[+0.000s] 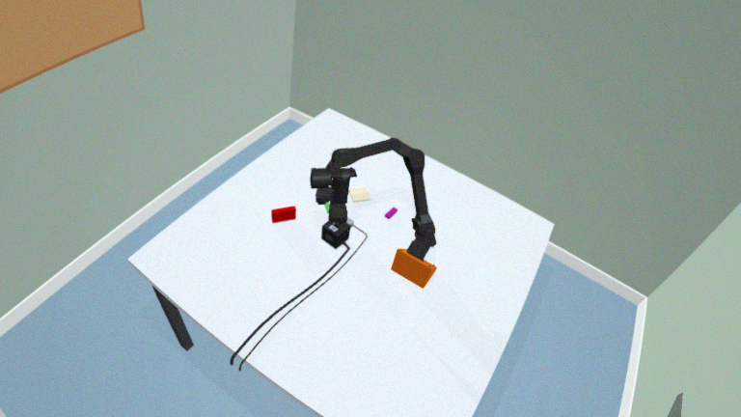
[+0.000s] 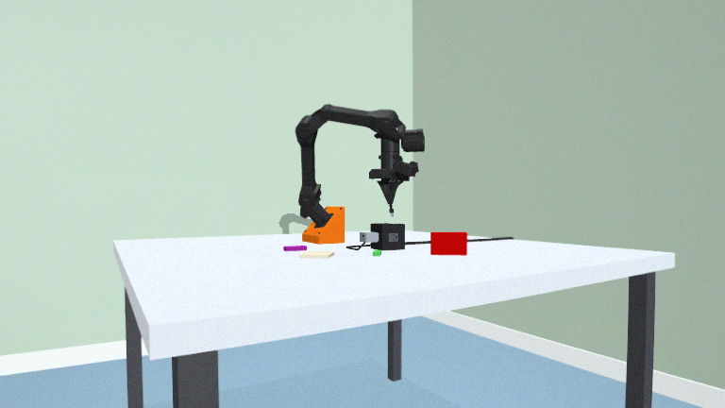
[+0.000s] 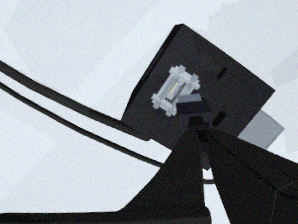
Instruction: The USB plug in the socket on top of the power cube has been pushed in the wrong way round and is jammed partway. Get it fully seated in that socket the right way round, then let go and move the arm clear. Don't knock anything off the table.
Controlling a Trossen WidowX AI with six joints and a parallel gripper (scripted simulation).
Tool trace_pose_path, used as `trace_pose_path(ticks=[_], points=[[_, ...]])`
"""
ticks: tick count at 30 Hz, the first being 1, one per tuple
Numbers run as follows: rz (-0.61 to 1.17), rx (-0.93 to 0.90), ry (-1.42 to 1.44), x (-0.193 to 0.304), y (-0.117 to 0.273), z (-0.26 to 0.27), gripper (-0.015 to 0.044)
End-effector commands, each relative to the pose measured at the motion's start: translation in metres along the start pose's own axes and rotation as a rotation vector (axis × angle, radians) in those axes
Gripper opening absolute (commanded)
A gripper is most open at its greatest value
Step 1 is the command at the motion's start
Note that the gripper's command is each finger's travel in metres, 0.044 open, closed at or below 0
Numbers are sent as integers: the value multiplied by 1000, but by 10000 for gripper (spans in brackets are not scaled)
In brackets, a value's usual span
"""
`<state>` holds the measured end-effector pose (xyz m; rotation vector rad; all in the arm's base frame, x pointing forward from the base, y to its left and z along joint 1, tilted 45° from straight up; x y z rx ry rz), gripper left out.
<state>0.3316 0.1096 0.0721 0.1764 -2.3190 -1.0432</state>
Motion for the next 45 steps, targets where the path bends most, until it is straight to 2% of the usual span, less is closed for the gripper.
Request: trace_pose_path(ticks=[1, 45], points=[[0, 0, -121, 0, 0, 0, 0], [0, 0, -1273, 0, 0, 0, 0]])
Point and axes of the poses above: the point midway between the two fingers, 35 mm back from their tips, its own y axis back along the fingers, its own z axis across the jaws, x = y × z, the point moved 7 cm from there along y, back along the fingers, and after that the axes turned 9 degrees about y, right-handed, at the moved point
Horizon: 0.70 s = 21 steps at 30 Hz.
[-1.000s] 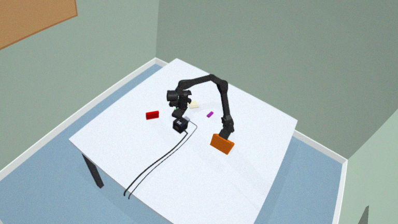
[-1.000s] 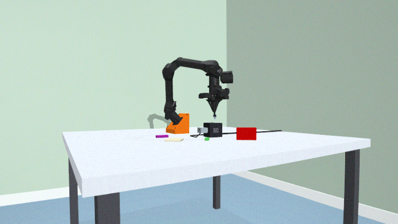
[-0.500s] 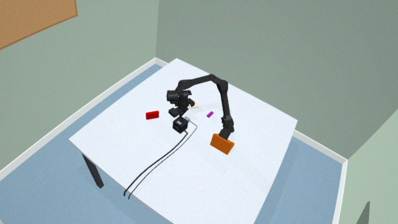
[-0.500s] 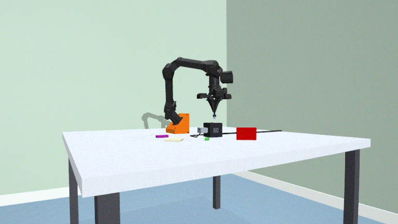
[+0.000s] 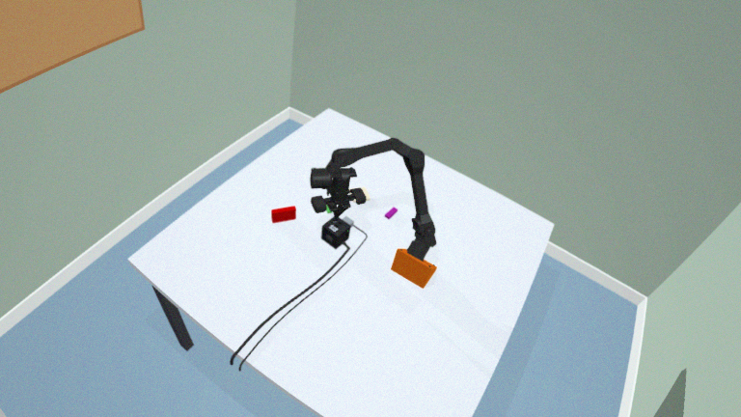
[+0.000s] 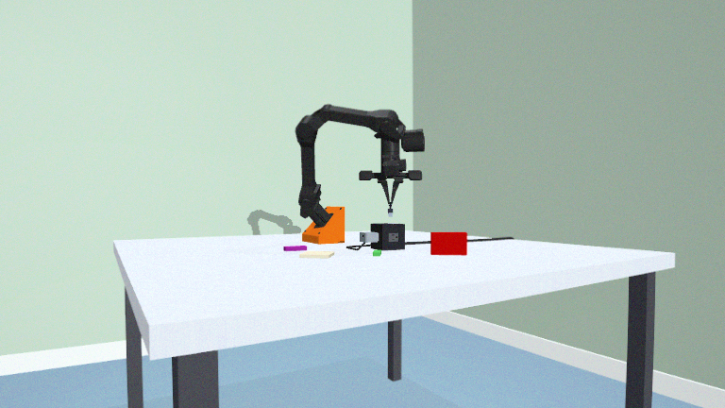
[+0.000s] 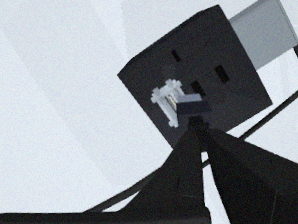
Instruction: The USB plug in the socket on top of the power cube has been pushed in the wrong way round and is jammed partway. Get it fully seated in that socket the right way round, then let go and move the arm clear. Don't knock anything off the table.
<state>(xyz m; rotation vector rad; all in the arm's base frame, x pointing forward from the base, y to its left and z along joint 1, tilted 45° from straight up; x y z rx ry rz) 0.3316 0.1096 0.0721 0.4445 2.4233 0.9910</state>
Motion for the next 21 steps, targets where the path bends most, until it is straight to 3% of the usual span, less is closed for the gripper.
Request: trace_pose_path(ticks=[1, 21], points=[[0, 0, -121, 0, 0, 0, 0], [0, 0, -644, 0, 0, 0, 0]])
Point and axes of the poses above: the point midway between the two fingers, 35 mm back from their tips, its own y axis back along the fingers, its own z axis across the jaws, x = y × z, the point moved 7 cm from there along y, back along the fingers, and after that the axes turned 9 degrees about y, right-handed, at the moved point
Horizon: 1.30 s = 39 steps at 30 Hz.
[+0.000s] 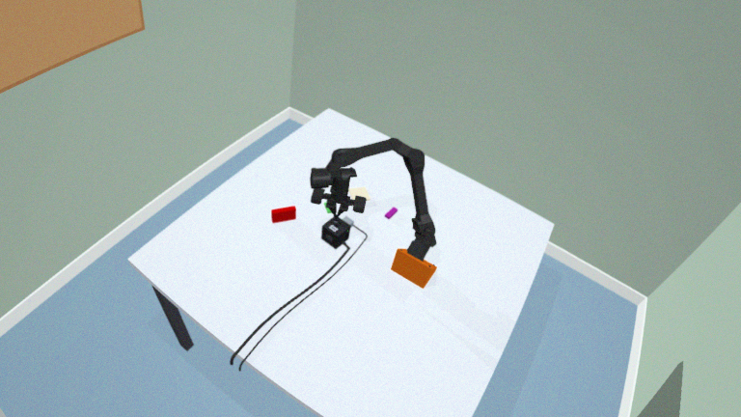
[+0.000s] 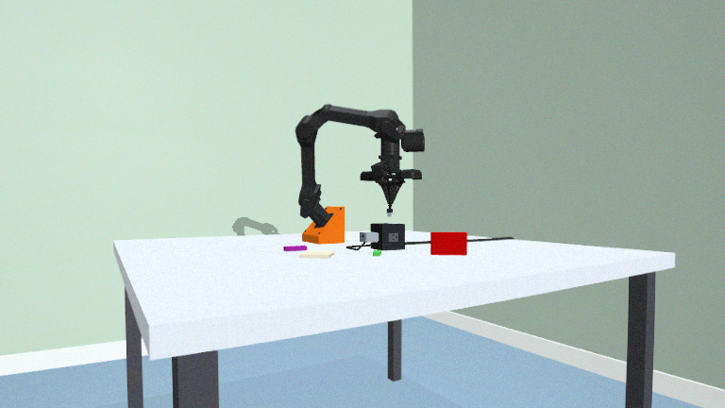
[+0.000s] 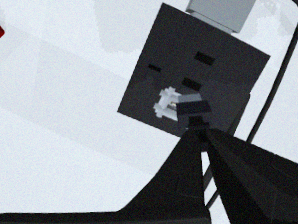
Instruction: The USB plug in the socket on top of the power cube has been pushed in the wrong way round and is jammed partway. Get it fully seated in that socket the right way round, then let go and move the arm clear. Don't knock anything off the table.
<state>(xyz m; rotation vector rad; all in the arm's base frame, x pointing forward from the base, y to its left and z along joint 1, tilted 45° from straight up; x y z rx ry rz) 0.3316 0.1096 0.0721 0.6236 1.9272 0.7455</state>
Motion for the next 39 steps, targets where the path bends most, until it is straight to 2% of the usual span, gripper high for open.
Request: trace_pose_path(ticks=[1, 17, 39], points=[[0, 0, -120, 0, 0, 0, 0], [0, 0, -522, 0, 0, 0, 0], [6, -3, -519, 0, -1, 0, 0]])
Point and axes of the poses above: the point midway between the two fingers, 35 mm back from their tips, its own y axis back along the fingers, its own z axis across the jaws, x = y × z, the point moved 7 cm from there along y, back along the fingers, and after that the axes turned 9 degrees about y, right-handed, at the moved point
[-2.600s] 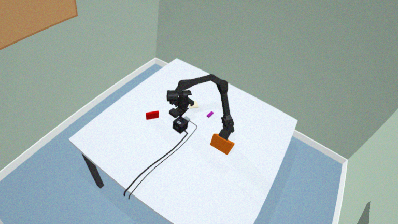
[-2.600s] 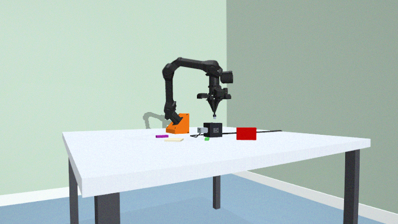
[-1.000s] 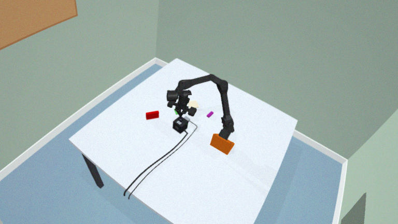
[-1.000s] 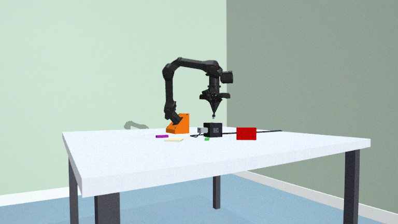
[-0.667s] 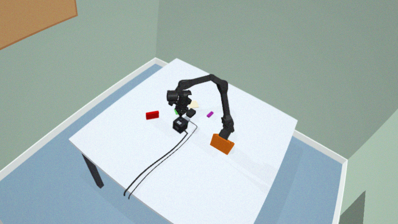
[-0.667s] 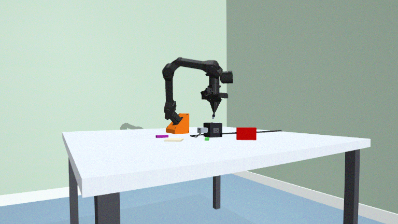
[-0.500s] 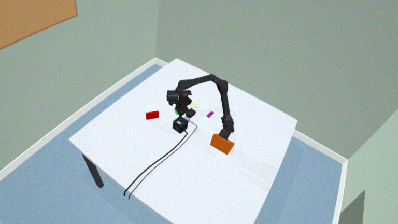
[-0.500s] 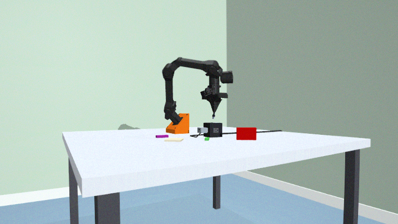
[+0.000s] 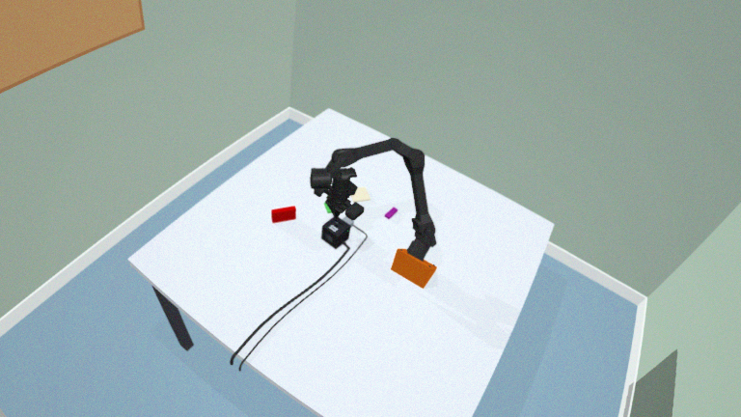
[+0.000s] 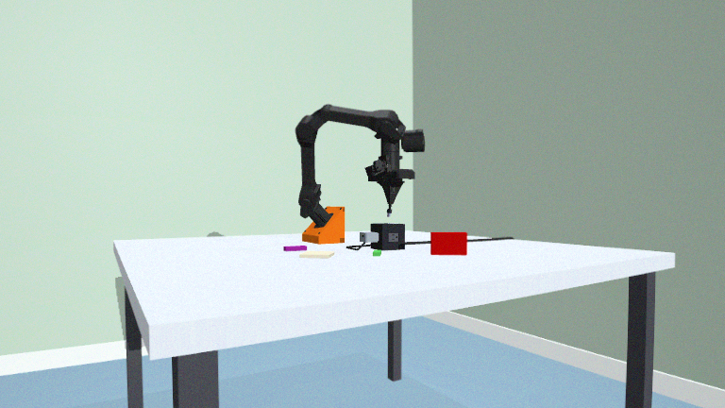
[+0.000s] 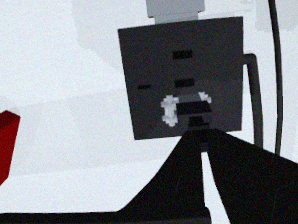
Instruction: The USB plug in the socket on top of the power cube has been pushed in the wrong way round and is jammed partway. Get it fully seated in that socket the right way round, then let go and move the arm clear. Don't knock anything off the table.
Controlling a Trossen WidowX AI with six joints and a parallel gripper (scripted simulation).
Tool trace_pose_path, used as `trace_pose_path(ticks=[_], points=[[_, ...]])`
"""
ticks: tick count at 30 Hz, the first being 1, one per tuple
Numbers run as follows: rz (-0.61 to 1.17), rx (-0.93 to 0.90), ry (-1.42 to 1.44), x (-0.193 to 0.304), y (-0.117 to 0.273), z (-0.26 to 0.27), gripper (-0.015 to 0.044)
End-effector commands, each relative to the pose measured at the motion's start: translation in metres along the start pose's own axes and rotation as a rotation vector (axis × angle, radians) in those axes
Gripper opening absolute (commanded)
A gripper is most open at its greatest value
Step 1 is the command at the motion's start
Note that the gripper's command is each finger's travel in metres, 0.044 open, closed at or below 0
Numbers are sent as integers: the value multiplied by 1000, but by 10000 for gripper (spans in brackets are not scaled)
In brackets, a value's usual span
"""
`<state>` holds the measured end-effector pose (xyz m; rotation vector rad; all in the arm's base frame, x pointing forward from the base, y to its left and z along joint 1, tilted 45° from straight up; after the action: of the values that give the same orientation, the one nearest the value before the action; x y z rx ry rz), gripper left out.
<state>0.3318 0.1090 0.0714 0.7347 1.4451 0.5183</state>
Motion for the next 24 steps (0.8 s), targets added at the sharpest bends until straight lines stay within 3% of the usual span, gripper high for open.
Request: trace_pose_path(ticks=[1, 24], points=[[6, -1, 3, 0, 0, 0, 0], [25, -4, 2, 0, -3, 0, 0]])
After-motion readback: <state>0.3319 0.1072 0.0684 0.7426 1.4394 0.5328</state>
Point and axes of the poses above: the point midway between the two fingers, 35 mm back from their tips, its own y axis back along the fingers, its own z axis across the jaws, x = y × z, the point moved 7 cm from there along y, back along the fingers, and after that the axes turned 9 degrees about y, right-handed, at the moved point
